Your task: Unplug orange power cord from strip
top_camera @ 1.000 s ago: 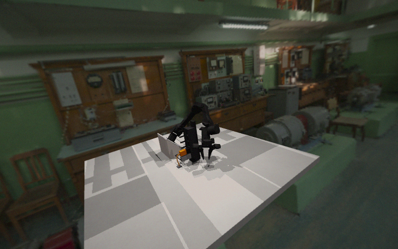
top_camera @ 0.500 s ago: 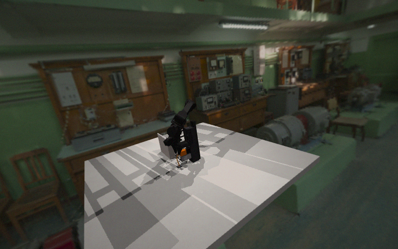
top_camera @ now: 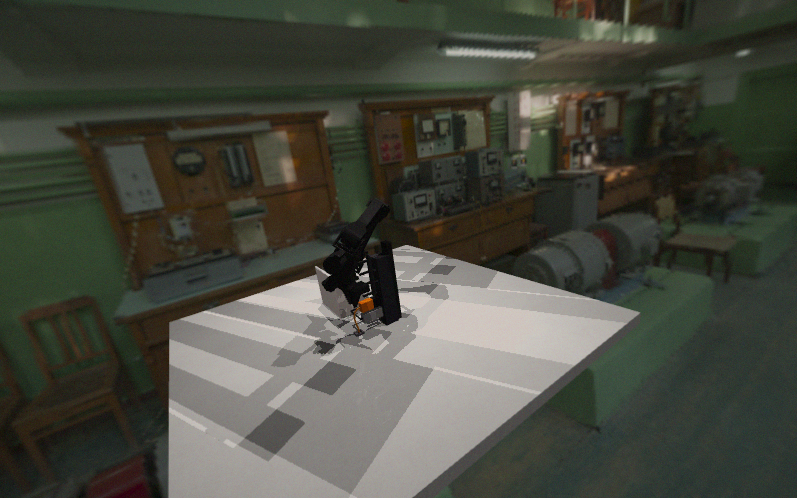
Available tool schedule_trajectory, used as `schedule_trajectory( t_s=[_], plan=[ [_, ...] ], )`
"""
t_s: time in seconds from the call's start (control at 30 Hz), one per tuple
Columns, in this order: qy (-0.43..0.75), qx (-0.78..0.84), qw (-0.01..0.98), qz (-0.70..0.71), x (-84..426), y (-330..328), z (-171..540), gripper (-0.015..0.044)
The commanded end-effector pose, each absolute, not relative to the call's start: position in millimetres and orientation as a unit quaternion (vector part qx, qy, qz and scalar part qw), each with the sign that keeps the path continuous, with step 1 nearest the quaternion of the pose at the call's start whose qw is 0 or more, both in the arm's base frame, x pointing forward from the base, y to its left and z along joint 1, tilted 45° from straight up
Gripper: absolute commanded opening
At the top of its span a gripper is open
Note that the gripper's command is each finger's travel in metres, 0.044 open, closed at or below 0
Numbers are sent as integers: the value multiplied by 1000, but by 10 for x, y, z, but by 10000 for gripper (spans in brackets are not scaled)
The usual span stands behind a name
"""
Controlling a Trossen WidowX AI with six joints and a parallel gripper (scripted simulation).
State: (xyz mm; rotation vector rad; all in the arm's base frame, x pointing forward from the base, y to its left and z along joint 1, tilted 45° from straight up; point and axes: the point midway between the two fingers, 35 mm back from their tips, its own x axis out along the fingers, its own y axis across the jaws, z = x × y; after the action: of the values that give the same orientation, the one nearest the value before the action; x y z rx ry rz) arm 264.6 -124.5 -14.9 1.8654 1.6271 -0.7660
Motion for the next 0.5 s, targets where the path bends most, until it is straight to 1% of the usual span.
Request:
schedule_trajectory(
  t_s=[0.0, 0.47],
  plan=[
    [605, 694, 269, -283, 2654, -1187, -100, 160],
    [605, 694, 268, -283, 2669, -1019, 59, 160]
  ],
)
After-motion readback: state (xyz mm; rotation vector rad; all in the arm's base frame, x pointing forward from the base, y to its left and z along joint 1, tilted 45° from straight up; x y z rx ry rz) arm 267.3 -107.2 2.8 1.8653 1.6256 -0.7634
